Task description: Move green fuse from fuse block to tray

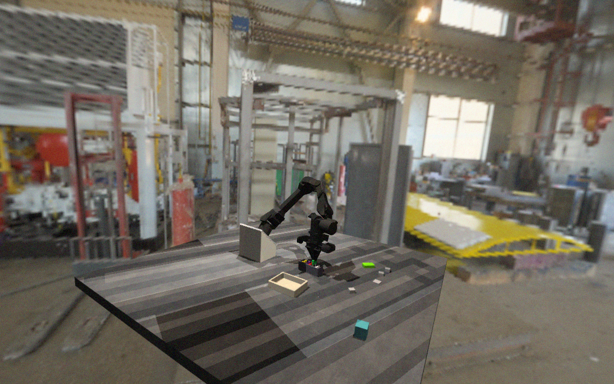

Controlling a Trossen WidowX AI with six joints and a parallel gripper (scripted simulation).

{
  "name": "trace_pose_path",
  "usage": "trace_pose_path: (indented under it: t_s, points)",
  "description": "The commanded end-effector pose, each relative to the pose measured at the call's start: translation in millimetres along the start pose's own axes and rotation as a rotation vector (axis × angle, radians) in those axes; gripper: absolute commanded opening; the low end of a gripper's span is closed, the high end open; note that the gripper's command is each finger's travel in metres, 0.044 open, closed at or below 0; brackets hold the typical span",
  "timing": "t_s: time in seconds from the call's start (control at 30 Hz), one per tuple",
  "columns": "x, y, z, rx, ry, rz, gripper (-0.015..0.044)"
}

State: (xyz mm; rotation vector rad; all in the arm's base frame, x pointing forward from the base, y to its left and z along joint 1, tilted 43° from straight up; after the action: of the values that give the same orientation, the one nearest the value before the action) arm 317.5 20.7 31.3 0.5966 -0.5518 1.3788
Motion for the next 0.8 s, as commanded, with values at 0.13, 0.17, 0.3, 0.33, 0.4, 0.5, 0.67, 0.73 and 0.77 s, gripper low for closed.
trace_pose_path:
  t_s: [0.13, 0.17, 0.3, 0.33, 0.4, 0.5, 0.67, 0.73, 0.77]
  points:
    - [0, 0, 4, -0.001, 0.004, 0.005, 0.0000]
    - [0, 0, 5, -0.001, 0.004, 0.005, 0.0000]
    - [0, 0, 7, 0.000, 0.004, 0.005, 0.0000]
    - [0, 0, 7, 0.000, 0.004, 0.004, 0.0000]
    - [0, 0, 8, 0.000, 0.003, 0.004, 0.0000]
    - [0, 0, 10, 0.000, 0.003, 0.004, 0.0000]
    - [0, 0, 12, 0.000, 0.003, 0.004, 0.0000]
    - [0, 0, 15, 0.000, 0.003, 0.004, 0.0000]
    - [0, 0, 17, 0.000, 0.003, 0.004, 0.0000]
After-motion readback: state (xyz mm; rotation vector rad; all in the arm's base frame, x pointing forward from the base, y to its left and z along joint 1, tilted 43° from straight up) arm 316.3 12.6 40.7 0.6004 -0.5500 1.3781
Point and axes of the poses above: the point midway between the two fingers, 35 mm back from their tips, its own z axis back along the fingers, its own y axis across the jaws, x = y × z, the point moved 3 cm from there along z, back along the fingers, and after that the axes turned 3 degrees about -z, right-handed, at the moved point
